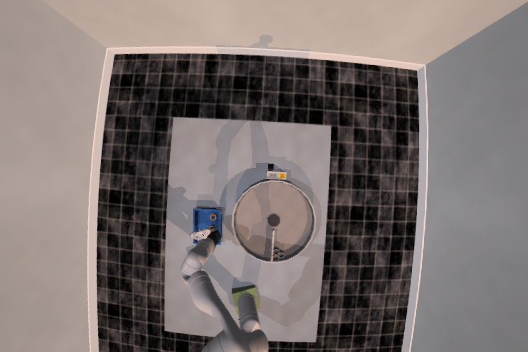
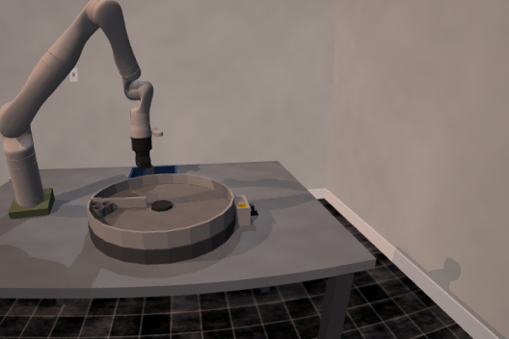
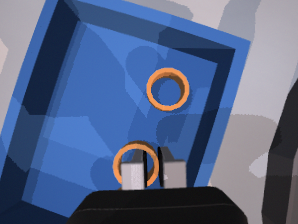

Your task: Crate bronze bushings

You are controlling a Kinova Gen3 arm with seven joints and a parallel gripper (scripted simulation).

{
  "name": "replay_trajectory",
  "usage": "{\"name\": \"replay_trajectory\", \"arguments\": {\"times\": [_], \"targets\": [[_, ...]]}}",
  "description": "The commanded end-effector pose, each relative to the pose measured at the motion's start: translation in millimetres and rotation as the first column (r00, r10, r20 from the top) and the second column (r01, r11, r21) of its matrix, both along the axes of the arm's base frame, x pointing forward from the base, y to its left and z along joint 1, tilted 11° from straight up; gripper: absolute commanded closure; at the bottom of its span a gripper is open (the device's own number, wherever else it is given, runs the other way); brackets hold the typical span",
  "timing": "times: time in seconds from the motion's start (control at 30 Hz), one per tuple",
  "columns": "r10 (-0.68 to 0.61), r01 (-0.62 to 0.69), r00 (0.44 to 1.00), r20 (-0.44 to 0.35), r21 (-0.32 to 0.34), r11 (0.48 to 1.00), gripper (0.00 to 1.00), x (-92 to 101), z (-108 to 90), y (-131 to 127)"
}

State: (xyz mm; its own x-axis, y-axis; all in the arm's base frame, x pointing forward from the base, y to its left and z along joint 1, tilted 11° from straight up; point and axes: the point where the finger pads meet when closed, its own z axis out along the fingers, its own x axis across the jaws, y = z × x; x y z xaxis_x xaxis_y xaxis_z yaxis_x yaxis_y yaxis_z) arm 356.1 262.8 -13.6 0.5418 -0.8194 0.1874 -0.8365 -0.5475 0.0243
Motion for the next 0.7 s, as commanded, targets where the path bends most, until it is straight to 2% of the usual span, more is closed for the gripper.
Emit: {"name": "replay_trajectory", "arguments": {"times": [0.0, 0.3, 0.67], "targets": [[0.001, -0.001, 1.0, 0.001, 0.001, 1.0, 1.0, 0.1, 0.3, 0.6], [0.001, -0.001, 1.0, 0.001, 0.001, 1.0, 1.0, 0.8, -8.1, -0.9], [0.001, -0.001, 1.0, 0.001, 0.001, 1.0, 1.0, 0.8, -8.1, -0.9]]}}
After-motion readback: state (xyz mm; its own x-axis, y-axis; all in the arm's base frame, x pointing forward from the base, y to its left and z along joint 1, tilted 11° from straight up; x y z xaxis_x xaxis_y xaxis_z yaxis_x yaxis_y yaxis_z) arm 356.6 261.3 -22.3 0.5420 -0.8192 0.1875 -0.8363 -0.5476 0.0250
